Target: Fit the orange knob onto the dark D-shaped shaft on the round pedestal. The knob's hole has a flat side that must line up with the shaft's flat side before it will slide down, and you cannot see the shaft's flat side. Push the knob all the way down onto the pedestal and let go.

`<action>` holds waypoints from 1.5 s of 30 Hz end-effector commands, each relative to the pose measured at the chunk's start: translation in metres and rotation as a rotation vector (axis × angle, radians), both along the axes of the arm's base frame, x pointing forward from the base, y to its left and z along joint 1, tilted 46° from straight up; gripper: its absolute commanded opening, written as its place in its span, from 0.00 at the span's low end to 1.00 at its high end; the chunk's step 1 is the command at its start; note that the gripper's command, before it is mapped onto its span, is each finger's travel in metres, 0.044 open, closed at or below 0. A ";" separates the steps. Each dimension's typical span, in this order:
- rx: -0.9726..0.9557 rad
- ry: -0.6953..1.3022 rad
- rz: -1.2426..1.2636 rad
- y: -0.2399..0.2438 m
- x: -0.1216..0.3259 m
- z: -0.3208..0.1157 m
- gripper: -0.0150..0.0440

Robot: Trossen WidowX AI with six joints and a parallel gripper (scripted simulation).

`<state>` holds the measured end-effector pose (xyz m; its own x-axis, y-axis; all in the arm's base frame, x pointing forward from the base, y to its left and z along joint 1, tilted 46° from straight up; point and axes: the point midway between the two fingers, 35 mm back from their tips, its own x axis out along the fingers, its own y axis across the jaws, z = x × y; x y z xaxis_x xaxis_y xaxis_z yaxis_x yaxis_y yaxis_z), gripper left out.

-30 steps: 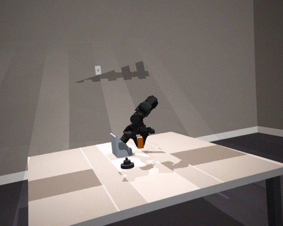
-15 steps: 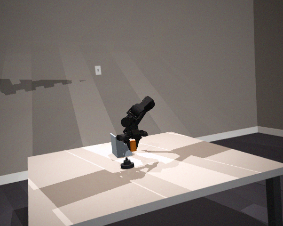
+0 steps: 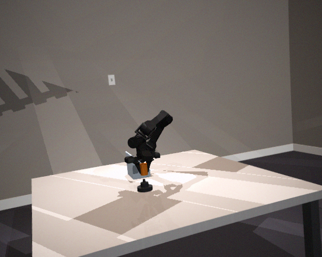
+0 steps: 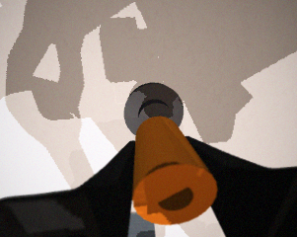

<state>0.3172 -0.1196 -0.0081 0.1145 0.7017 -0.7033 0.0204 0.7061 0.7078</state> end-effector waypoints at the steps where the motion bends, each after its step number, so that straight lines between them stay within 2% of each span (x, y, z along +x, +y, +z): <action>1: -0.005 -0.006 0.005 0.000 -0.001 -0.005 0.25; 10: -0.004 -0.007 0.005 0.016 0.002 -0.021 0.25; 45: -0.004 -0.007 0.006 0.017 0.003 -0.022 0.25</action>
<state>0.3196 -0.1026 -0.0297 0.1115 0.6987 -0.7067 -0.0114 0.7120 0.7021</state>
